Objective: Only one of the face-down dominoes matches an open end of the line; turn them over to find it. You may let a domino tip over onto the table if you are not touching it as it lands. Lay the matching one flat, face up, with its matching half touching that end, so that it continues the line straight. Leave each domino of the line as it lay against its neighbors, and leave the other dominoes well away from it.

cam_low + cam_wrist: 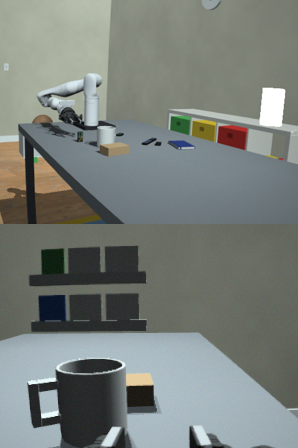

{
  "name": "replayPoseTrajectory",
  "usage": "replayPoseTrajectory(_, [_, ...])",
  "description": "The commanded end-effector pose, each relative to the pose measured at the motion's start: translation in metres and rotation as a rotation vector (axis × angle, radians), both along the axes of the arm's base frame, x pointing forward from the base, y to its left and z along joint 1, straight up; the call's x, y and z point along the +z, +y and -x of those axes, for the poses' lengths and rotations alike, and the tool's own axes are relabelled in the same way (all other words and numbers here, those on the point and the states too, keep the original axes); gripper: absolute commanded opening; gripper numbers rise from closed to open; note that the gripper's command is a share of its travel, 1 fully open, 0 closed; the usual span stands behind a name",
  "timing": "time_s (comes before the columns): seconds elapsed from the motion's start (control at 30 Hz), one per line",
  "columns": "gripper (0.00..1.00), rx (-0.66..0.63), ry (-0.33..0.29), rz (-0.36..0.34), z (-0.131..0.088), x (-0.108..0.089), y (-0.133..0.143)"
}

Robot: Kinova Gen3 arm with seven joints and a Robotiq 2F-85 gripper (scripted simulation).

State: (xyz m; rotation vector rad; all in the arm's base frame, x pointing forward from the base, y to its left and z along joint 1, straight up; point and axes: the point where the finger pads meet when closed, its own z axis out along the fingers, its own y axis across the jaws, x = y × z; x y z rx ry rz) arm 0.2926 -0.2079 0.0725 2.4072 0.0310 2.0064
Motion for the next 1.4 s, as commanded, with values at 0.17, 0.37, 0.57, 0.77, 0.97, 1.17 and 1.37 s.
replayPoseTrajectory(0.17, [0.47,0.000,-0.003,-0.012,0.001,0.002,0.001])
replayPoseTrajectory(0.37, [0.47,-0.001,-0.003,-0.011,0.000,0.003,0.001])
replayPoseTrajectory(0.57, [0.47,-0.001,-0.003,-0.011,-0.003,0.005,0.000])
replayPoseTrajectory(0.77, [0.47,-0.002,-0.003,-0.010,-0.007,0.008,-0.001])
replayPoseTrajectory(0.97, [0.47,-0.003,-0.002,-0.010,-0.010,0.011,-0.001])
replayPoseTrajectory(1.17, [0.47,-0.003,-0.002,-0.009,-0.017,0.016,-0.002])
replayPoseTrajectory(1.37, [0.47,-0.004,-0.002,-0.009,-0.025,0.023,-0.003])
